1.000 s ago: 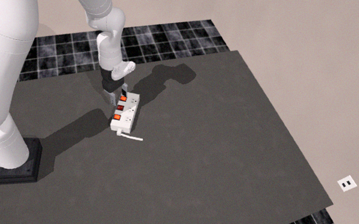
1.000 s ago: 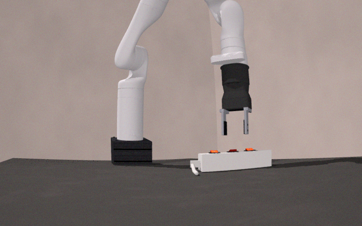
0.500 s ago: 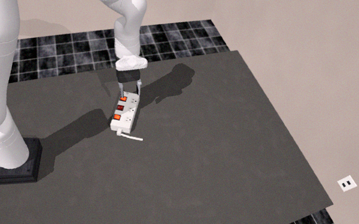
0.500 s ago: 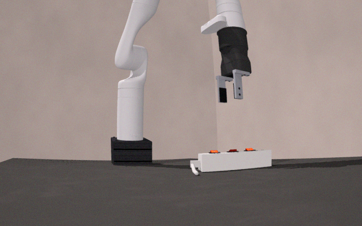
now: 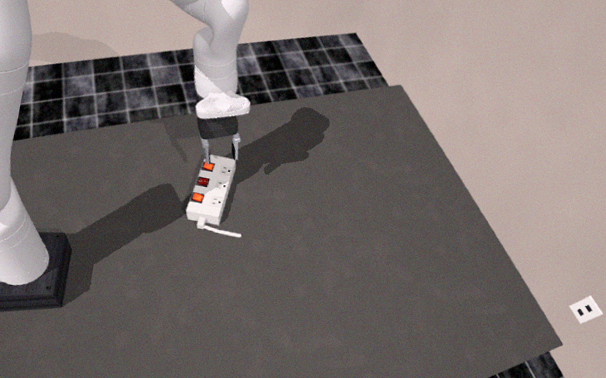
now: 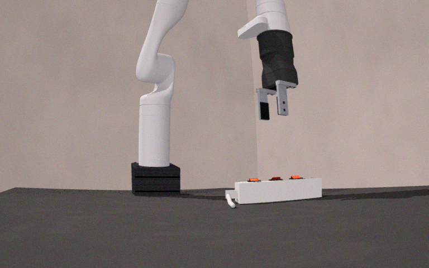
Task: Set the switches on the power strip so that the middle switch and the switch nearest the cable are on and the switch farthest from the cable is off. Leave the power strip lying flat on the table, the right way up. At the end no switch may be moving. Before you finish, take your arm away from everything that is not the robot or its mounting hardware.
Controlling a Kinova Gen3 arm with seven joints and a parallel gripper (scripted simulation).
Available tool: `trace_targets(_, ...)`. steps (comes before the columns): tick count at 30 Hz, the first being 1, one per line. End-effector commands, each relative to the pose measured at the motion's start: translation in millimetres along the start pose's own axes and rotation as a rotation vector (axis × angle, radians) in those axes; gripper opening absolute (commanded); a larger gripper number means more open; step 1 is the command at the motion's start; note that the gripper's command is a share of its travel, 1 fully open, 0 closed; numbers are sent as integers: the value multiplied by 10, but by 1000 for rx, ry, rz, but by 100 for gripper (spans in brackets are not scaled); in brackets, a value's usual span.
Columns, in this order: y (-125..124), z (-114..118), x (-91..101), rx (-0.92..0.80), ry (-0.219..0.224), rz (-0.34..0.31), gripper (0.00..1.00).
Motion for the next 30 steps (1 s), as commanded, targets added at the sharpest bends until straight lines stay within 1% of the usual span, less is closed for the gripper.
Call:
trace_targets(1,2,-3,6,0,-2,-1,100)
trace_targets(6,20,2,-11,-12,-1,-1,100)
trace_targets(12,146,36,-126,-94,1,-3,100)
trace_targets(14,146,36,-126,-94,1,-3,100)
trace_targets(25,569,198,-507,-361,1,0,100)
trace_targets(29,682,253,-608,-431,-1,2,100)
trace_targets(30,682,253,-608,-431,-1,2,100)
Point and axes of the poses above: the point where the finger pads meet when closed, its own x axis back along the fingers, its own z axis across the jaws, y = z × x, the point moved 10 cm from there along x, back along the fingers, and after that the axes turned 4 degrees about -x, right-handed, at the moved point
